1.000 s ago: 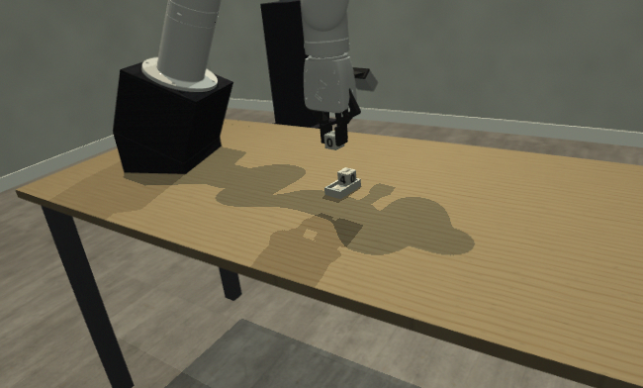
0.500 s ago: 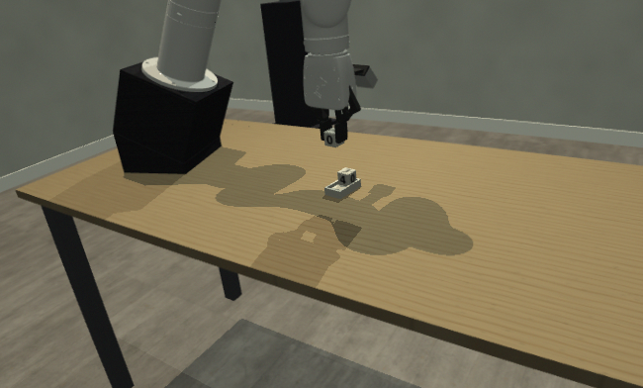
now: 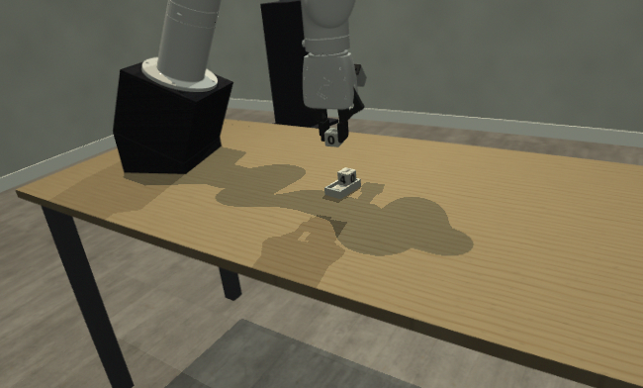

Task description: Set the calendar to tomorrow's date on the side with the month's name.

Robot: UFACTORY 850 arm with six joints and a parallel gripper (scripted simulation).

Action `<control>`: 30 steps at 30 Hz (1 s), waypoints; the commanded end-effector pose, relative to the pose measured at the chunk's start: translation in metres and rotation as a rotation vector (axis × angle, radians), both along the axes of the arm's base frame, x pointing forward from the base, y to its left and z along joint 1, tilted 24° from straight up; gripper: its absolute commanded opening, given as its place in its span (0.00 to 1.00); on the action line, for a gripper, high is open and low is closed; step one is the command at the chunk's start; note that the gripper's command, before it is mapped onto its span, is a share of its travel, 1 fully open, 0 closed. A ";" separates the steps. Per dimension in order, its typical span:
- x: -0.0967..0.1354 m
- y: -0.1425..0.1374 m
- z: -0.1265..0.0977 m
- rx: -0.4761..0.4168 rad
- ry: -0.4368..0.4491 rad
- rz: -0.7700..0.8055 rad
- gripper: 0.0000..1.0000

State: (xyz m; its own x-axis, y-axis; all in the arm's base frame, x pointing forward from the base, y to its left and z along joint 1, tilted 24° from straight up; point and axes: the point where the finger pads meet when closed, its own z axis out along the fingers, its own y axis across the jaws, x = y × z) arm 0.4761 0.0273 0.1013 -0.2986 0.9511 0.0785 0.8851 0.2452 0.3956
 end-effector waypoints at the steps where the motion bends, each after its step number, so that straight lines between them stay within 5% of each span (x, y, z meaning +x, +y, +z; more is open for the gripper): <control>1: 0.000 0.000 0.000 -0.068 -0.044 0.154 0.27; 30: 0.000 0.000 0.001 -0.371 -0.197 0.918 0.27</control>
State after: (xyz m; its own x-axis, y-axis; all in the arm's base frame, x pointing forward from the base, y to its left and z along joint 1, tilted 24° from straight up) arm 0.4759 0.0272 0.1016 -0.8735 0.4315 -0.2252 0.3536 0.8805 0.3156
